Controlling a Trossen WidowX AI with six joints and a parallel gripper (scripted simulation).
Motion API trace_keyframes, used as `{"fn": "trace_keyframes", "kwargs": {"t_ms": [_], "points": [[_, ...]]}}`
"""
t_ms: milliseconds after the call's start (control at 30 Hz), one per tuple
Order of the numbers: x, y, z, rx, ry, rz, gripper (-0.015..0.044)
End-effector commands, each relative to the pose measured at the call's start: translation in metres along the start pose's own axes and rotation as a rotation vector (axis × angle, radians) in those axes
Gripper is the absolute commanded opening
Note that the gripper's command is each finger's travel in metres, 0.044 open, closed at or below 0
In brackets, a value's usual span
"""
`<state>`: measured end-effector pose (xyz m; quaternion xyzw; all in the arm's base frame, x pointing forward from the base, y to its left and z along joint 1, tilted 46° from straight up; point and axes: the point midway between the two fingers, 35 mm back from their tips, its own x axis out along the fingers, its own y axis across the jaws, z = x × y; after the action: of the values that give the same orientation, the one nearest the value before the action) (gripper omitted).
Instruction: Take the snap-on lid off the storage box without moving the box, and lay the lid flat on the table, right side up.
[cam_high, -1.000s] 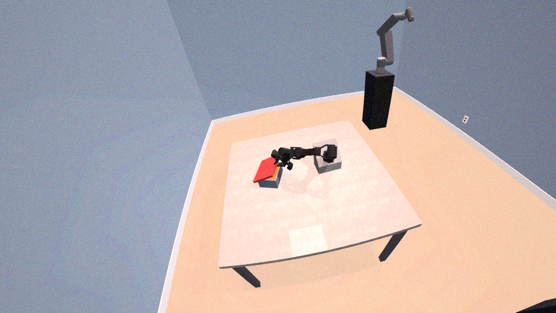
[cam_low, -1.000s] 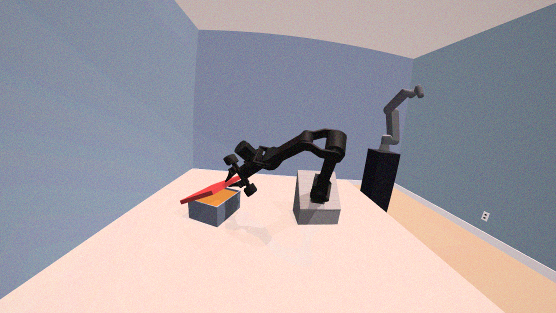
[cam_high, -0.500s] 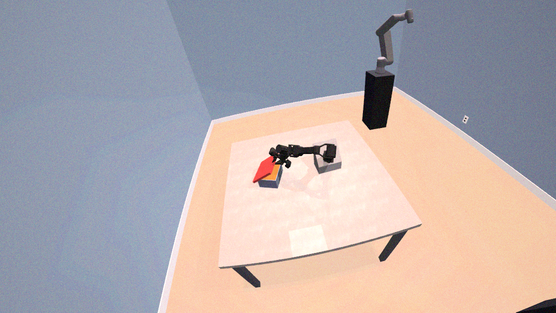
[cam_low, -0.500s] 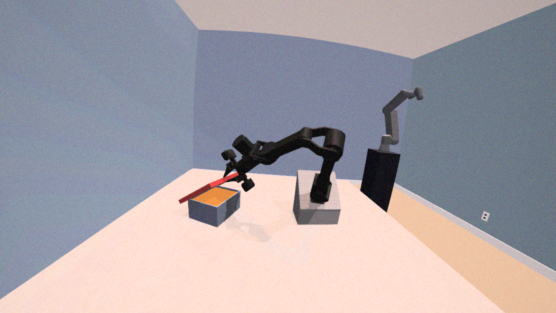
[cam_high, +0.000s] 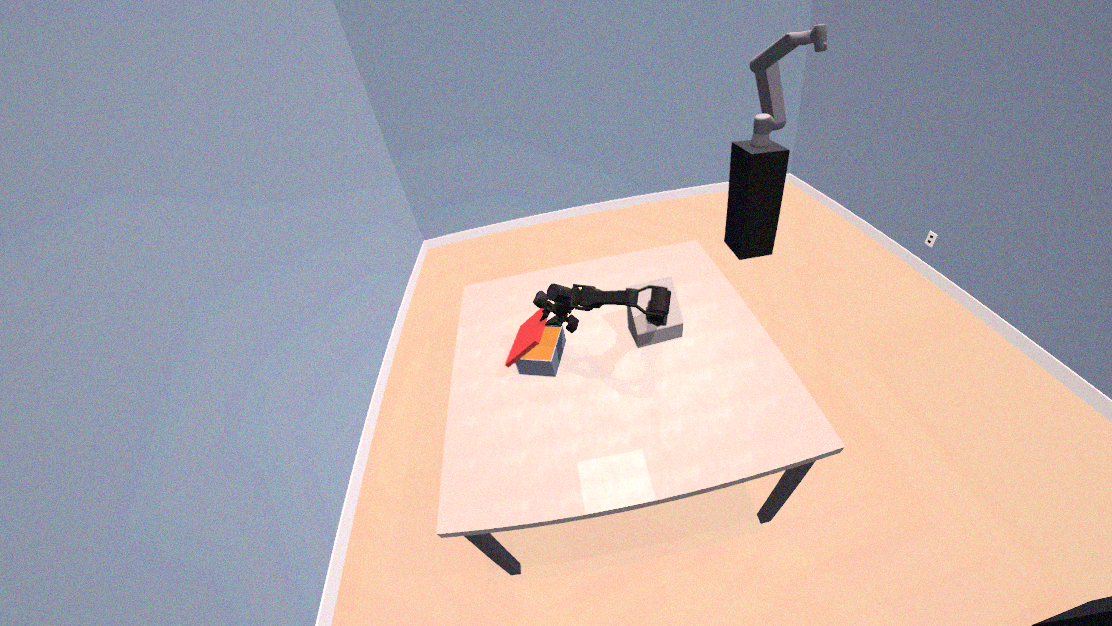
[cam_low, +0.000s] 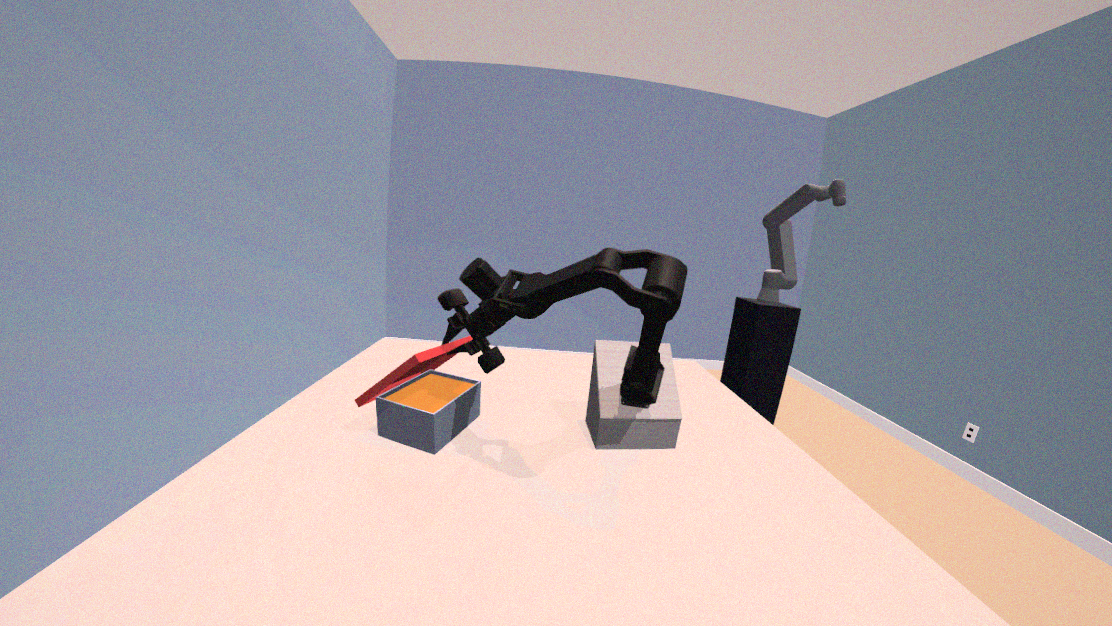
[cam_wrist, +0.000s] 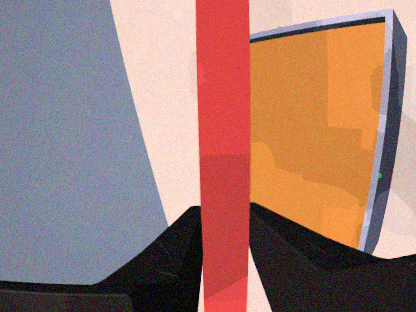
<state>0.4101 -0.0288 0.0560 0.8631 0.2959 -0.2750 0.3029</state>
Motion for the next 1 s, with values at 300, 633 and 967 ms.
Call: {"fn": "trace_keyframes", "kwargs": {"t_ms": [300,633,967], "points": [[-0.003,0.025,-0.002,-0.006,0.006,0.009,0.0000],[-0.012,0.036,-0.002,-0.007,0.006,0.009,0.0000],[-0.020,0.045,-0.002,-0.007,0.005,0.009,0.0000]]}}
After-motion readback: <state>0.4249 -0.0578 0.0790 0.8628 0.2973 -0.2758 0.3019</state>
